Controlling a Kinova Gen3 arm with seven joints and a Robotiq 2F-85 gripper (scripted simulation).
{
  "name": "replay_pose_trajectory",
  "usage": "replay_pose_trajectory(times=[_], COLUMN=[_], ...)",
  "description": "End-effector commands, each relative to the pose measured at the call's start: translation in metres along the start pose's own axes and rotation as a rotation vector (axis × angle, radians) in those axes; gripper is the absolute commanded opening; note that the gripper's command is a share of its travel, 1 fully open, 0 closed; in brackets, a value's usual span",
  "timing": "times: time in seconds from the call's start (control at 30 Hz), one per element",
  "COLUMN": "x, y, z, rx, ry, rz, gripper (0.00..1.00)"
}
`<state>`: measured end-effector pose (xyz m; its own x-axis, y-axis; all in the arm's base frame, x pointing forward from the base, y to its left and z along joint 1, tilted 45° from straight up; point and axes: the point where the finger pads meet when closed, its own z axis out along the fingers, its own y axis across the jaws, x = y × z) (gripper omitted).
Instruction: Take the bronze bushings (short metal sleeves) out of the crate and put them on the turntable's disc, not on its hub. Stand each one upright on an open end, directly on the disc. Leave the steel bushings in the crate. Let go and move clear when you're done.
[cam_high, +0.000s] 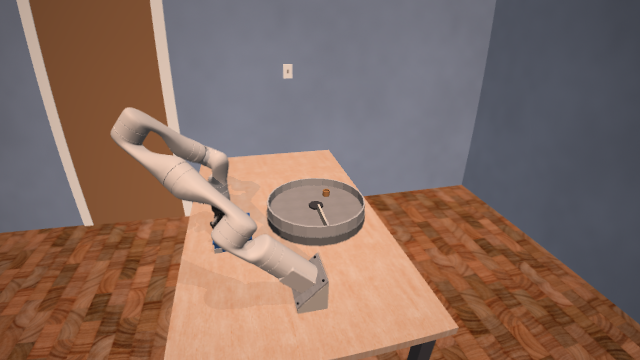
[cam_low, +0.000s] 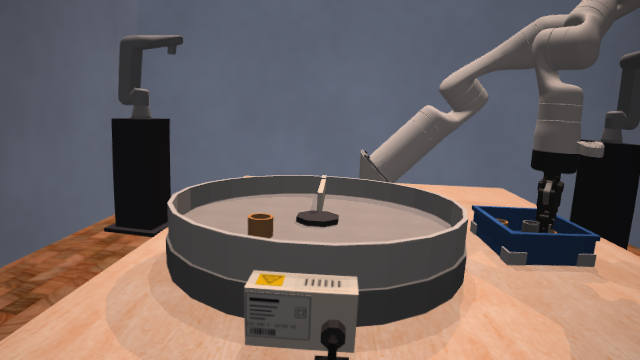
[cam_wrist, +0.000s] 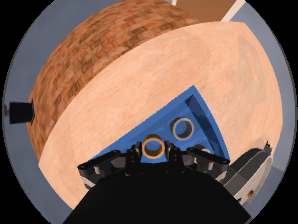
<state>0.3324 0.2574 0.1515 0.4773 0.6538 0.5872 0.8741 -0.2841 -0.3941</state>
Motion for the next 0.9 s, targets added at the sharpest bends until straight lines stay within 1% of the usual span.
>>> replay_pose_trajectory(times=[0.0, 0.6, 0.63, 0.87], x=[0.0002, 0.0002, 0.0002, 0.0002], y=[0.0004, 0.0004, 0.0004, 0.0004], z=[-0.0006, -0.0006, -0.0006, -0.0006], rx=[-0.001, -0.001, -0.001, -0.001], ry=[0.001, 0.001, 0.001, 0.001], rz=[0.000, 0.000, 0.000, 0.000], gripper=[0.39, 0.39, 0.00, 0.00])
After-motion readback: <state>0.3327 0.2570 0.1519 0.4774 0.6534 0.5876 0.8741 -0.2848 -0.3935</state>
